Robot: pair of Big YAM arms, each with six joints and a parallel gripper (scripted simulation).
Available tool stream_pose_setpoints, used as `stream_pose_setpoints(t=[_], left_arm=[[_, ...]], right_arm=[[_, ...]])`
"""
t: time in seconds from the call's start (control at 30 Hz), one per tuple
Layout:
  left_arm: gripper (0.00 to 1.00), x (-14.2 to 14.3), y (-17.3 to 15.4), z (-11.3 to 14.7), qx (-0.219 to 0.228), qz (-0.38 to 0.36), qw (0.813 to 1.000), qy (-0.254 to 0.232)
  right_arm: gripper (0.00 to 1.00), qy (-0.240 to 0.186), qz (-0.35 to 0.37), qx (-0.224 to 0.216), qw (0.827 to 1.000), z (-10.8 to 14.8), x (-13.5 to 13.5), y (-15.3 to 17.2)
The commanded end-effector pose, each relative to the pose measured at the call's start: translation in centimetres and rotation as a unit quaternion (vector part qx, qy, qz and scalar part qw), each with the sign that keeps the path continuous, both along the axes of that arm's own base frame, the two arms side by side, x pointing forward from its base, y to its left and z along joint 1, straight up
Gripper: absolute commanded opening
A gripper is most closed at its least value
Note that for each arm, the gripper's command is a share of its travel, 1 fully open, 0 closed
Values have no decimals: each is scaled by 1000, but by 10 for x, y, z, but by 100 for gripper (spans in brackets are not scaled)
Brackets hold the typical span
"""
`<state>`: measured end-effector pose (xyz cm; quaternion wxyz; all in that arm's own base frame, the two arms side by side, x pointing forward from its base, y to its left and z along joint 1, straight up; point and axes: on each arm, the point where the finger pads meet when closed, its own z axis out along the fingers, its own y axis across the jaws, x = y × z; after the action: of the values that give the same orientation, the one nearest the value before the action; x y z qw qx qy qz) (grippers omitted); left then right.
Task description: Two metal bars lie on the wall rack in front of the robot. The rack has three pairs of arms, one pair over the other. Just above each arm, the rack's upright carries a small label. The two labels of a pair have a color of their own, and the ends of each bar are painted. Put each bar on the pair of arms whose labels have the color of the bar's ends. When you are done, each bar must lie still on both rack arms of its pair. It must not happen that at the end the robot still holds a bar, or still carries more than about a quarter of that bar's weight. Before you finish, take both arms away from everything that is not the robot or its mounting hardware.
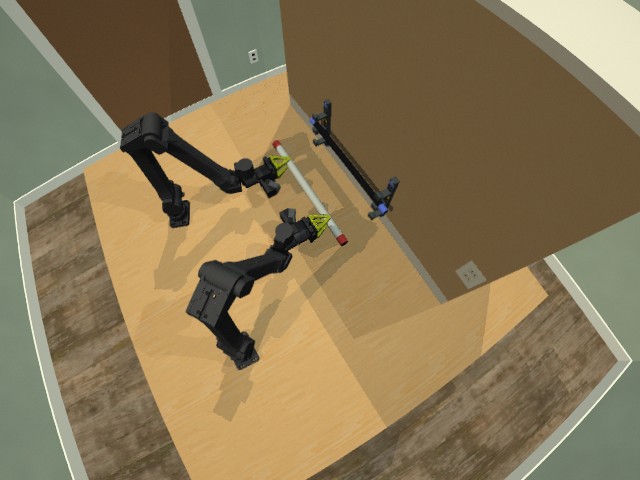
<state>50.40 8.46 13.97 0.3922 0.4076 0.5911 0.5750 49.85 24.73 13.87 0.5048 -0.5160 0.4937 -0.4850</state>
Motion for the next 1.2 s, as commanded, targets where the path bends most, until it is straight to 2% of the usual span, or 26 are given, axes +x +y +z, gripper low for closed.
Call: stream_pose_setpoints(t=[0.0, 1.17], left_arm=[[0, 22, 16, 21, 5, 13, 1000, -27], [0, 70, 36, 25, 5, 13, 1000, -27]], right_arm=[[0, -35, -11, 22, 999, 34, 27, 2], [0, -35, -11, 22, 999, 38, 79, 3]])
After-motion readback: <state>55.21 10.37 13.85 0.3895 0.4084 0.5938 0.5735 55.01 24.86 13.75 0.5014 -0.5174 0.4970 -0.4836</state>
